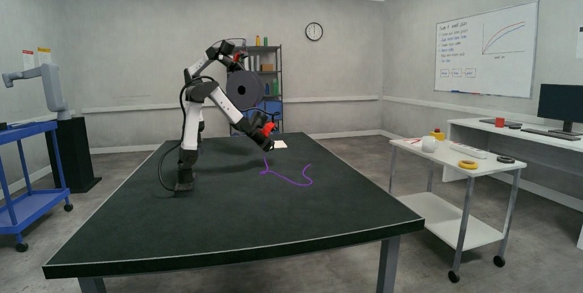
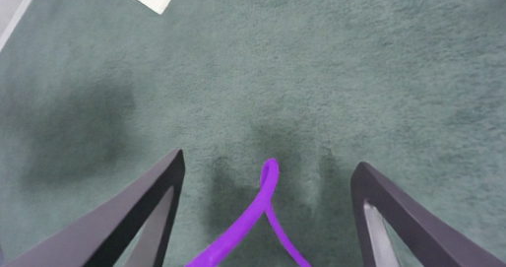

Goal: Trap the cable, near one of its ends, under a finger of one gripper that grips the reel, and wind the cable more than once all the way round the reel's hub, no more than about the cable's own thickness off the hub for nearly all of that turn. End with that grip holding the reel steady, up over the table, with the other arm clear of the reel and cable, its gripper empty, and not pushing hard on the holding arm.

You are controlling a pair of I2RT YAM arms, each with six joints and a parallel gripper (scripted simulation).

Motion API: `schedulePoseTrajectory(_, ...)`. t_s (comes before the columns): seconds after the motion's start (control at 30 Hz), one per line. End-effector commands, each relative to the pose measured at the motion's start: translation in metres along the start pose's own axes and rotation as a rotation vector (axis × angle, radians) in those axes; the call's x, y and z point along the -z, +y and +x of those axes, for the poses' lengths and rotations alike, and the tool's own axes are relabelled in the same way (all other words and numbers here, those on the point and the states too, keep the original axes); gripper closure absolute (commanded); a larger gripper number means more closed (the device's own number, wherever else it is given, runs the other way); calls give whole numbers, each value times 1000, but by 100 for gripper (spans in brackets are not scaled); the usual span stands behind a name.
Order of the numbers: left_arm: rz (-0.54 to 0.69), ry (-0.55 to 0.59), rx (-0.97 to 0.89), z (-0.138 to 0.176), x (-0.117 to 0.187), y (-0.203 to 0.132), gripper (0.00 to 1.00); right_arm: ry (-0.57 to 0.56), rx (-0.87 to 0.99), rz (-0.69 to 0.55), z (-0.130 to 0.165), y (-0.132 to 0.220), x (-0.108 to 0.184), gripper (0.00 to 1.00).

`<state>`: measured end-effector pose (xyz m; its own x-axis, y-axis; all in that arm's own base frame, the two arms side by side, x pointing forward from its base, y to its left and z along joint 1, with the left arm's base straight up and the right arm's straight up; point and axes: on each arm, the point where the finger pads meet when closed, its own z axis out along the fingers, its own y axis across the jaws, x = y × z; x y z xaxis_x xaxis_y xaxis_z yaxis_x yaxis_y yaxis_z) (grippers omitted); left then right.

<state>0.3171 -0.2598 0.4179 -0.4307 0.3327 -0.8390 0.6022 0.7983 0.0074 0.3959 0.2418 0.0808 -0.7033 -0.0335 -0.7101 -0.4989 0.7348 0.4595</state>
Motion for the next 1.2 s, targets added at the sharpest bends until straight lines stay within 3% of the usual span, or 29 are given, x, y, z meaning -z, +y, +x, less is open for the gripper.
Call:
schedulePoseTrajectory(0.0,10,-74,8,-21,7,0,100,-48,18,-7,-18,4,-10,20)
schedulePoseTrajectory(0.4,10,-74,8,-21,7,0,100,-47,17,-7,-17,7,-16,20)
schedulePoseTrajectory(0.57,10,-74,8,-21,7,0,100,-19,2,6,2,-2,-11,20)
schedulePoseTrajectory(0.77,10,-74,8,-21,7,0,100,-36,18,-9,-5,2,-5,20)
schedulePoseTrajectory(1.17,10,-74,8,-21,7,0,100,-37,19,-10,-6,3,-5,47)
